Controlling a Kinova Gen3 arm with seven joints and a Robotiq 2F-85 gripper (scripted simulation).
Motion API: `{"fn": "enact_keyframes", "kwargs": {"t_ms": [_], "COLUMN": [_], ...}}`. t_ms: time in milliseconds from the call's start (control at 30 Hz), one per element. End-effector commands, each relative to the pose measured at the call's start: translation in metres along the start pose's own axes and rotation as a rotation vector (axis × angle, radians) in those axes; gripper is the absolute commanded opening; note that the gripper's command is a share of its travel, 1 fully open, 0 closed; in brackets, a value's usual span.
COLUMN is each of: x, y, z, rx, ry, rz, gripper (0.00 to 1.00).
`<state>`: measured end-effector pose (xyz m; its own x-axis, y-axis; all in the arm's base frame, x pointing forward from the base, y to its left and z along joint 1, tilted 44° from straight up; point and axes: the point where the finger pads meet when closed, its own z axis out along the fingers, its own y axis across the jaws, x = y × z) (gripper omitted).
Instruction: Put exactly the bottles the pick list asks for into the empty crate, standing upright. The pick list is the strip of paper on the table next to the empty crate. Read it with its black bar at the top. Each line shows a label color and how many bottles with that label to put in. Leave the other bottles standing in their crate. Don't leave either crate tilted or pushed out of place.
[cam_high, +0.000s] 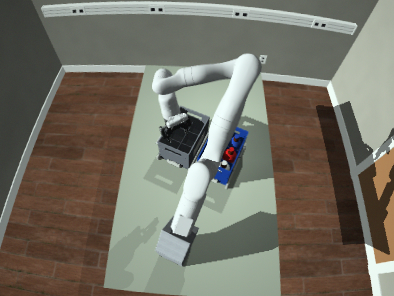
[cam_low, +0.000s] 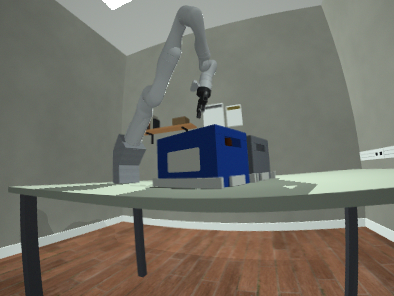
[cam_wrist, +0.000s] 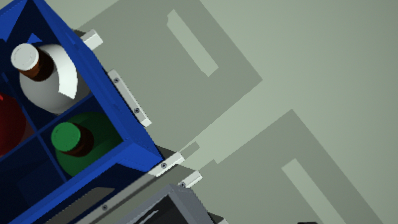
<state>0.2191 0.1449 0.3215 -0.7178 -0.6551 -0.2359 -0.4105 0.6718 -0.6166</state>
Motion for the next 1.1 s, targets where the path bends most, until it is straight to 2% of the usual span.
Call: {"fn": "enact_keyframes", "kwargs": {"t_ms": [0, 133, 233, 333, 400, 900, 967, 1067], "x": [0.003, 0.008, 0.007, -0.001, -0.001, -0.024, -0.024, -0.031], "y": [-0.001, -0.002, 0.002, 0.007, 0.007, 0.036, 0.036, 0.047], "z": [-0.016, -0.036, -0.037, -0.038, -0.038, -0.048, -0.048, -0.051], "rx": [0.0, 0.0, 0.003, 0.006, 0.006, 0.017, 0.017, 0.014], "ry": [-0.001, -0.001, -0.002, -0.012, -0.012, -0.072, -0.072, -0.084], "rz": [0.0, 0.0, -0.033, 0.066, 0.066, 0.558, 0.558, 0.658], "gripper": [0.67, 0.67, 0.67, 0.67, 0.67, 0.67, 0.67, 0.67]}}
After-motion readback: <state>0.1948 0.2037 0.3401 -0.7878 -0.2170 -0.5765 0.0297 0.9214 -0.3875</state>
